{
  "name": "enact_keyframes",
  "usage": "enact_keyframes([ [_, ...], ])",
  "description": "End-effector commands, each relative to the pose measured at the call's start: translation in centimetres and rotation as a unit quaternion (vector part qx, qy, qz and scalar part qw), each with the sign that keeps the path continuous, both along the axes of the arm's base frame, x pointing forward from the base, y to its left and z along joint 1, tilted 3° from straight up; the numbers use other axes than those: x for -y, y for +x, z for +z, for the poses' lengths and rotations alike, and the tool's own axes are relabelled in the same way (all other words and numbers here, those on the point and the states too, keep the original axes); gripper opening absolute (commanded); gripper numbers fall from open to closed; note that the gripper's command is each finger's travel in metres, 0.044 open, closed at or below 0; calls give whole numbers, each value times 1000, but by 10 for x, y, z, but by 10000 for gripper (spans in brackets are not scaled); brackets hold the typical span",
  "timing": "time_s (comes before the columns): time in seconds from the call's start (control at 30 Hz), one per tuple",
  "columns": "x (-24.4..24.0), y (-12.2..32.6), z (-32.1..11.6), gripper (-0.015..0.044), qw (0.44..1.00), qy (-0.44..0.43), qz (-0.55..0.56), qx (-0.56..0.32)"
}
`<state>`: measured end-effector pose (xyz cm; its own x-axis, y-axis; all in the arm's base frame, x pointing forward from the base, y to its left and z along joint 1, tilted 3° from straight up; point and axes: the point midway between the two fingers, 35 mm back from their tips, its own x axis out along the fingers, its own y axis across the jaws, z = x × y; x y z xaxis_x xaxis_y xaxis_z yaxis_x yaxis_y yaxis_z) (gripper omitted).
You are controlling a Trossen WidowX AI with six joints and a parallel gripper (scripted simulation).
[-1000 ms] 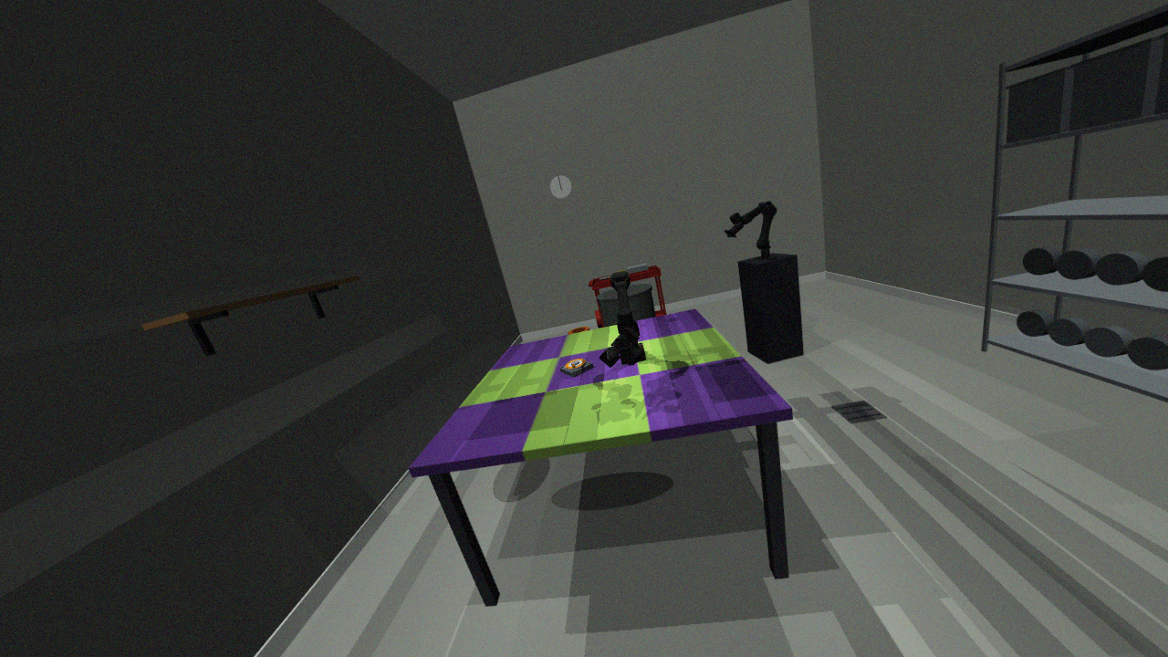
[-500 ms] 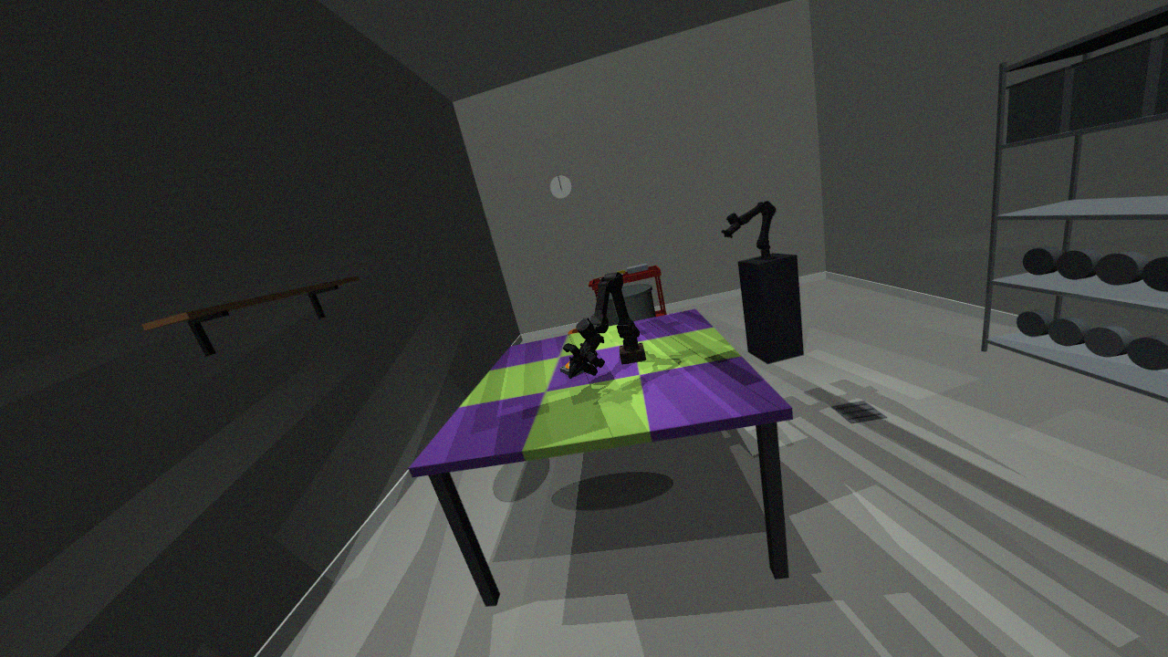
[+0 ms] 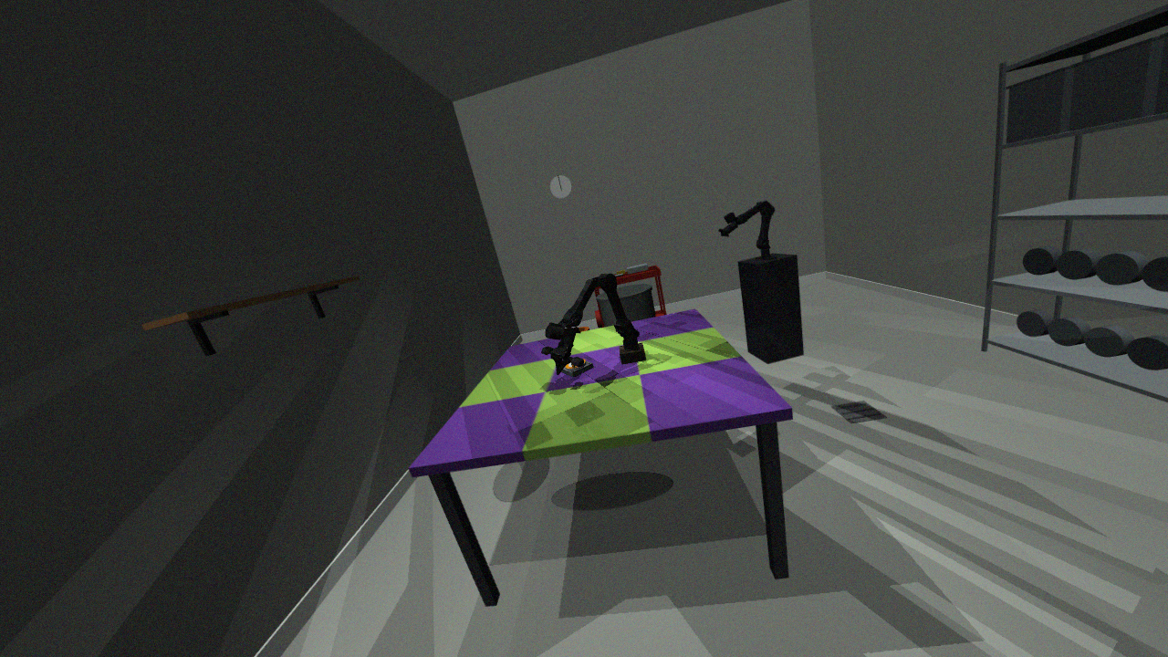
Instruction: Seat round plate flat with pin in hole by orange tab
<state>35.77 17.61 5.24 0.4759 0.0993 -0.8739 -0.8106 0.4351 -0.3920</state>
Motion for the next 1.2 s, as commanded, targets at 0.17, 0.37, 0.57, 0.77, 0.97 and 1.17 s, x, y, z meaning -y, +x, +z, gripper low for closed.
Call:
enact_keyframes([
  [0.17,120,-15,5,0,877,87,-437,-183],
  [0.37,158,-33,13,0,771,102,-585,-232],
  [0.57,158,-33,13,0,771,102,-585,-232],
  [0.77,158,-33,9,0,771,102,-585,-232],
  [0.97,158,-33,-23,0,771,102,-585,-232],
  [1.17,158,-34,-35,0,771,102,-585,-232],
])
